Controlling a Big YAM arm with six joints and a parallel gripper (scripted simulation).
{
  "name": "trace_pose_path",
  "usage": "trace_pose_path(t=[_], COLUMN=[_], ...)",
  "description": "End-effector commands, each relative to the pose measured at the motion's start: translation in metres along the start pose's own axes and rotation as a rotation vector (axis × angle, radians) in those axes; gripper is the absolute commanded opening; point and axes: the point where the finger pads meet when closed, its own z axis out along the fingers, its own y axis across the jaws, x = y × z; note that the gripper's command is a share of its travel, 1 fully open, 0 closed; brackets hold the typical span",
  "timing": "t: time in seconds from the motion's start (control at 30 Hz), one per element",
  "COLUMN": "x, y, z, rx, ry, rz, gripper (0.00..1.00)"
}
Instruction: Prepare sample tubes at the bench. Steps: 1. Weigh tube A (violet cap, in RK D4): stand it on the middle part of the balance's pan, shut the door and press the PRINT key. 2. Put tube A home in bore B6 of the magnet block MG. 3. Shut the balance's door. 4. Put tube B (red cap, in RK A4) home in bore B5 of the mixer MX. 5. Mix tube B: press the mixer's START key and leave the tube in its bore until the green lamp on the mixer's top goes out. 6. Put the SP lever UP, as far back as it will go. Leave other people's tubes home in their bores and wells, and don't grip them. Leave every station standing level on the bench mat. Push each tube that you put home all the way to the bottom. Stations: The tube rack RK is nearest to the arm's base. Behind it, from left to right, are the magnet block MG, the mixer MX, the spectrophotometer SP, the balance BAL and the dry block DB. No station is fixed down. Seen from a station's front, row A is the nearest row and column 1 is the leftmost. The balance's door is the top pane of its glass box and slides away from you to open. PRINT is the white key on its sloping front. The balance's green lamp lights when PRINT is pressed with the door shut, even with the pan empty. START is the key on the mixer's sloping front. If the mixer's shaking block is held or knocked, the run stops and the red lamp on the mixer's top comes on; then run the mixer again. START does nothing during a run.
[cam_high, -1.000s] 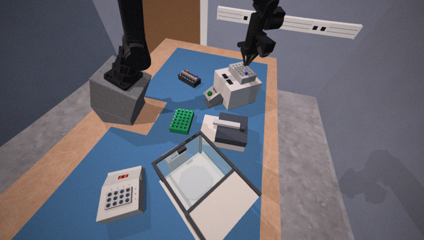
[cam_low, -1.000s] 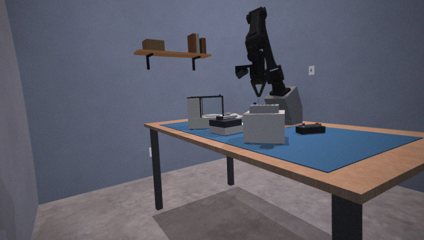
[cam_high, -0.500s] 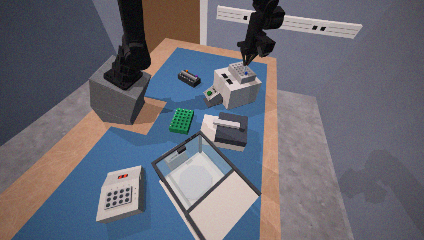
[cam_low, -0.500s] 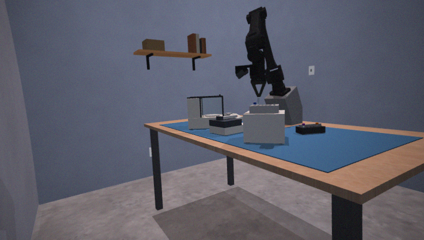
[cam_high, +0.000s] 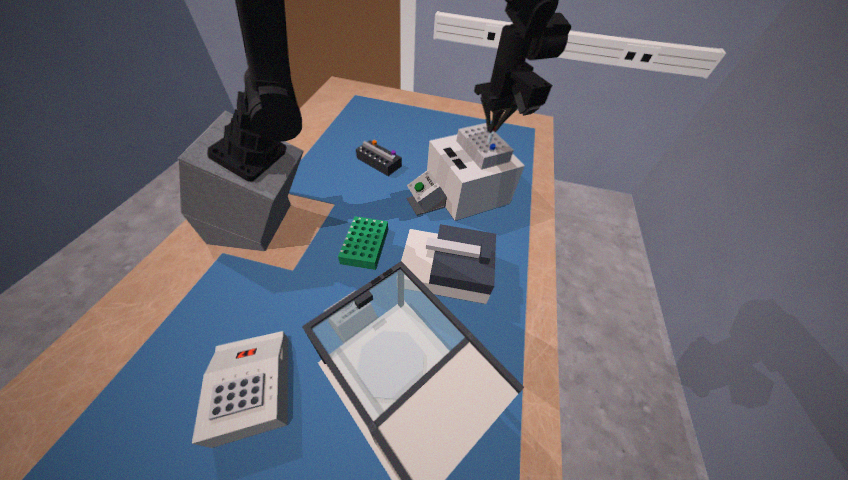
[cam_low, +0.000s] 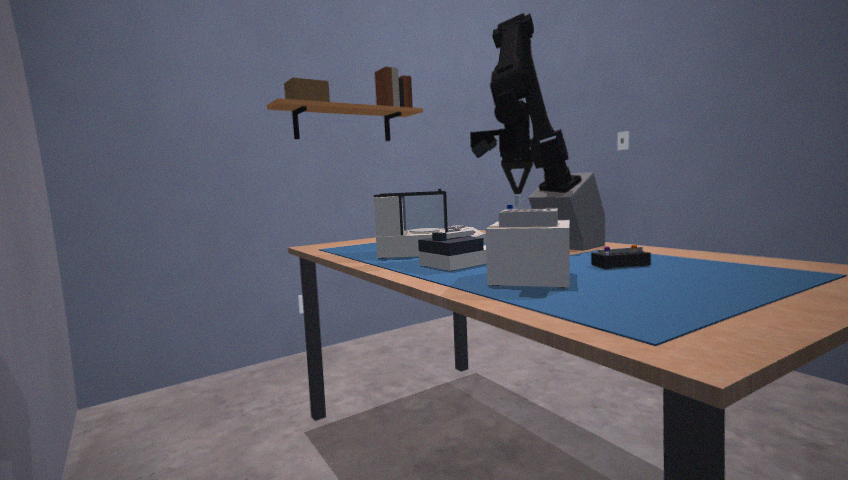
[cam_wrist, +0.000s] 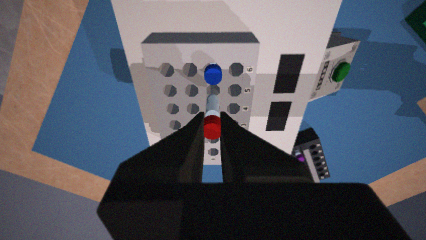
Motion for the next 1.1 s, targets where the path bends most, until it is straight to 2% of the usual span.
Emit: trace_pose_path(t=[0.0, 0.2, 0.23, 0.3, 0.33, 1.03, 1.07], x=[-0.004, -0.004, -0.01, -0.01, -0.004, -0.004, -0.008], y=[0.011, 0.011, 0.003, 0.003, 0.011, 0.012, 0.024], z=[-0.01, -0.01, -0.01, -0.01, -0.01, -0.01, -0.013], rx=[-0.036, -0.035, -0.038, -0.038, -0.035, -0.036, -0.059], ry=[-0.003, -0.003, -0.007, -0.007, -0.003, -0.003, -0.006], rz=[0.004, 0.004, 0.006, 0.006, 0.004, 0.004, 0.004], gripper=[0.09, 0.09, 0.09, 0.09, 0.09, 0.09, 0.09])
